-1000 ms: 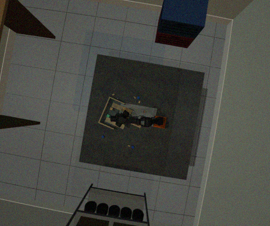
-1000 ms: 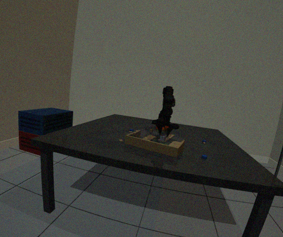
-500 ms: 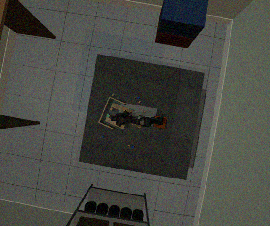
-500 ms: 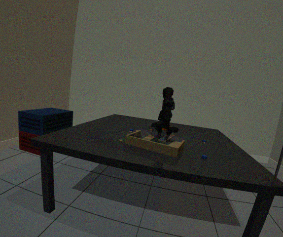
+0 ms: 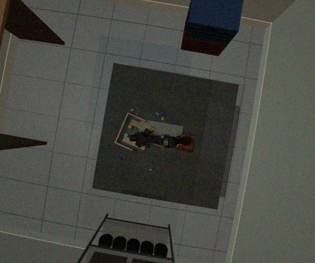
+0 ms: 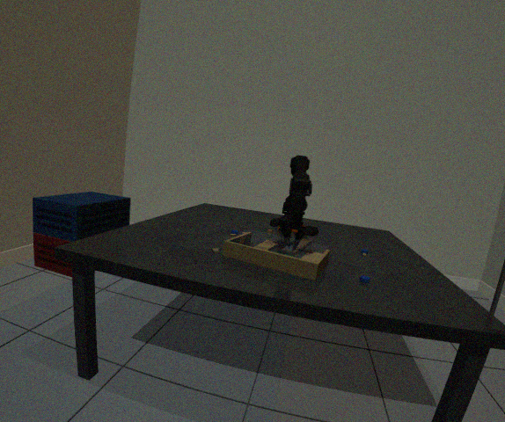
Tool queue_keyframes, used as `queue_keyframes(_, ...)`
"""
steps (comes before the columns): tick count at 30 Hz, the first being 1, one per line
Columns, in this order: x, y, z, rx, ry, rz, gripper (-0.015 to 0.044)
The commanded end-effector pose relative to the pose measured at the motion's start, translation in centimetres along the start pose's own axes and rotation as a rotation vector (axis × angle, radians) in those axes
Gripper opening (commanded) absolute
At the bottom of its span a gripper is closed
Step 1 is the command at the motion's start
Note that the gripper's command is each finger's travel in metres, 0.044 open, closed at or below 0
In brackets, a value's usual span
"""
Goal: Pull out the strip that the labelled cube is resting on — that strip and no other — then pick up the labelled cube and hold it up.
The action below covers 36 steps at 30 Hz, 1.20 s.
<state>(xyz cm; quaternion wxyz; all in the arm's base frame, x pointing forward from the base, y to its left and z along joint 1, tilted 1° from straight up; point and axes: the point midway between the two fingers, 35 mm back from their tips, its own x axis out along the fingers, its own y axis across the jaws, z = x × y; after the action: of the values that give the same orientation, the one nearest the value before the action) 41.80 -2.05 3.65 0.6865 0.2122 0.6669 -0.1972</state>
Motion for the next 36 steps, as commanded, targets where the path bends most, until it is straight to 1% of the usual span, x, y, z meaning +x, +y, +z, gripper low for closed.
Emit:
queue_keyframes(1, -0.5, -0.2, -0.4, 0.000, 0.000, 0.000, 0.0000)
queue_keyframes(15, -4.0, -3.0, -4.9, -0.002, 0.006, 0.000, 0.0000)
queue_keyframes(21, -4.2, -3.2, -5.3, -0.002, 0.007, -0.001, 0.0000)
queue_keyframes(36, -4.1, -5.9, -9.7, -0.002, 0.010, -0.003, 0.0000)
